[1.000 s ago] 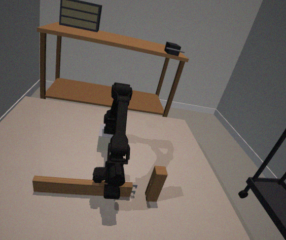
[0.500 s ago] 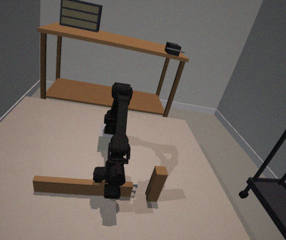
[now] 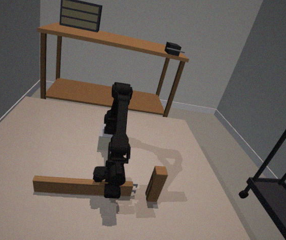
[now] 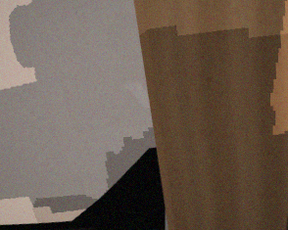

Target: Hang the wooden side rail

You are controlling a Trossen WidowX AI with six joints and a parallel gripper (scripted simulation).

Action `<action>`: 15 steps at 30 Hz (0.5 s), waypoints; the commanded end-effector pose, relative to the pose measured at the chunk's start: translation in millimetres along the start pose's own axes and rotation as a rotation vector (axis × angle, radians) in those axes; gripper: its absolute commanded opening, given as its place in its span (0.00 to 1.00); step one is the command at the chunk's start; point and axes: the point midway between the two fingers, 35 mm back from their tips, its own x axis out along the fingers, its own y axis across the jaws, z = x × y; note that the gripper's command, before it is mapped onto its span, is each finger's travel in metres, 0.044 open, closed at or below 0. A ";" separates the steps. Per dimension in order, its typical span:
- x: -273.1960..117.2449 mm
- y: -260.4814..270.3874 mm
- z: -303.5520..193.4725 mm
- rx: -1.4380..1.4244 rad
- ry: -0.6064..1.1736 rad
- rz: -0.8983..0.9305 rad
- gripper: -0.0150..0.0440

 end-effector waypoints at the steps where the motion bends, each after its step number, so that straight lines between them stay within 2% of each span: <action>1: -6.1 3.0 0.3 0.005 -0.002 0.015 0.25; 15: -8.4 2.9 0.3 0.005 -0.002 0.015 0.25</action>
